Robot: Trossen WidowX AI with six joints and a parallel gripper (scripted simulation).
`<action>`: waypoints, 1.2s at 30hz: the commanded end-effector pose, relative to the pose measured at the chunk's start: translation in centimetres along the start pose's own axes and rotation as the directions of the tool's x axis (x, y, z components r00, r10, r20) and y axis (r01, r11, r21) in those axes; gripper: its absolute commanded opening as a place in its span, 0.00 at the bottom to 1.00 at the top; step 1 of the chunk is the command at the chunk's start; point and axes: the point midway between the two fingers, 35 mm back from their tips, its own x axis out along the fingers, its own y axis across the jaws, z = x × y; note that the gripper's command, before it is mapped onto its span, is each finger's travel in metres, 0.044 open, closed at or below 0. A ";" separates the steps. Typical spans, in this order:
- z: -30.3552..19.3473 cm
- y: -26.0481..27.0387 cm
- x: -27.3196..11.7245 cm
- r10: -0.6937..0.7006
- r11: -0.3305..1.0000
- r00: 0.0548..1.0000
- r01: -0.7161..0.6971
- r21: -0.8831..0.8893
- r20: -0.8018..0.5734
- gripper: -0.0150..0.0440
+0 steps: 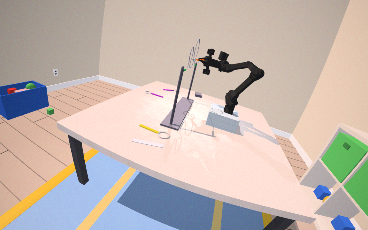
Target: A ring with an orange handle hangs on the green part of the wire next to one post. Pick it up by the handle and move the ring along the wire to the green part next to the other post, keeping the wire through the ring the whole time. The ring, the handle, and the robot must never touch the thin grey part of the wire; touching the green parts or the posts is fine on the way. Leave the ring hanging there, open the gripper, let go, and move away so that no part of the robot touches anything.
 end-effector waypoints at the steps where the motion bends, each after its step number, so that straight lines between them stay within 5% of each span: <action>1: 0.0 0.6 -0.1 0.026 0.998 1.000 -0.026 0.064 -0.008 0.00; 22: 1.5 6.6 -0.2 0.172 0.905 0.982 -0.190 0.379 0.082 0.00; 36: 2.5 8.4 -0.9 0.186 0.882 0.979 -0.203 0.425 0.082 0.00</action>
